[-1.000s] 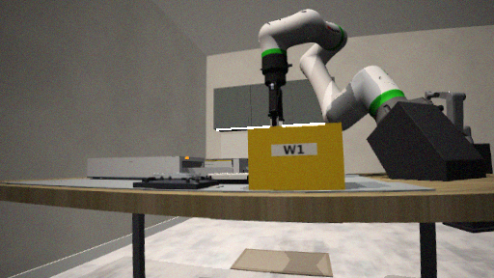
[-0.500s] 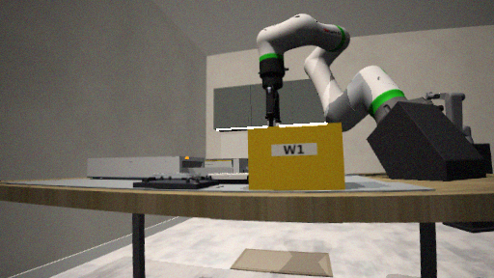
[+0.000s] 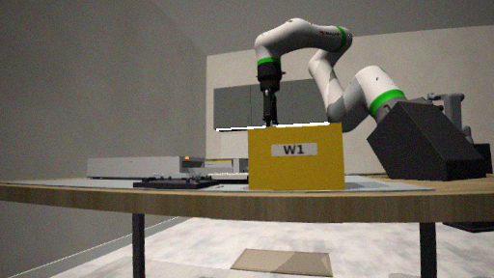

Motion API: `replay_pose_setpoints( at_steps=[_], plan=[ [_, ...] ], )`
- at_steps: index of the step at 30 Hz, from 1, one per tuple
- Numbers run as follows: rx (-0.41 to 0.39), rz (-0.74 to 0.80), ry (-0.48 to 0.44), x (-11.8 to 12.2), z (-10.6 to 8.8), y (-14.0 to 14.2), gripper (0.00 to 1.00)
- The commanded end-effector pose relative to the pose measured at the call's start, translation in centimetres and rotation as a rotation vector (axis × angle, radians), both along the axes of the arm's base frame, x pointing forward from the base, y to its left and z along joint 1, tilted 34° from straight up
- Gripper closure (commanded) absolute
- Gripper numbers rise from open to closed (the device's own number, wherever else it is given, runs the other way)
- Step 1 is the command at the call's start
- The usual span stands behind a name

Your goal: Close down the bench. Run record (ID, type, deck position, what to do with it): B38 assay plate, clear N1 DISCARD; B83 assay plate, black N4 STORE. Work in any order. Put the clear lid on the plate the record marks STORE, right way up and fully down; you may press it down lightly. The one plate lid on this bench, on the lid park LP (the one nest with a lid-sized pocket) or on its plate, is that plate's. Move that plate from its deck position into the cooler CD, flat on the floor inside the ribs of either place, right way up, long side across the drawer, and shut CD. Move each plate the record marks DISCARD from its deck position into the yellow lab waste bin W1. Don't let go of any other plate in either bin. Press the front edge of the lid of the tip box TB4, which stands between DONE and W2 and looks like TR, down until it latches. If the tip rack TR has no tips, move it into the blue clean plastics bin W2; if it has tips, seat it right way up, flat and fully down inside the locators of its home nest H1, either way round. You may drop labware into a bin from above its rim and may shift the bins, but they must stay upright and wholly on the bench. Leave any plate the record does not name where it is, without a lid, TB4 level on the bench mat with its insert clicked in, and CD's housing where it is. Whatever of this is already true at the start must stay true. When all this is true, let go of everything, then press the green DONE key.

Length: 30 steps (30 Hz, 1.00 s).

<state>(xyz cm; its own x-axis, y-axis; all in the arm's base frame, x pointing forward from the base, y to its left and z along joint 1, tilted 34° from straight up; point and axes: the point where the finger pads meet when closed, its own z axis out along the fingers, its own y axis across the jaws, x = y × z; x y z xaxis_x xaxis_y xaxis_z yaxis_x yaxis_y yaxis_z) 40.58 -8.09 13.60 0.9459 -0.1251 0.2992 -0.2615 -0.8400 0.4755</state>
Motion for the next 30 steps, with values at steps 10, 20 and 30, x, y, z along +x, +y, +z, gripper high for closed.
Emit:
replay_pose_setpoints(
  at_steps=[10,20,30],
  plan=[
    [0.000,0.000,0.000,0.6,1.5,-2.1,1.00],
    [0.000,0.000,0.000,1.1,2.9,-4.1,1.00],
    [0.000,0.000,0.000,1.6,4.2,-6.0,1.00]
  ],
)
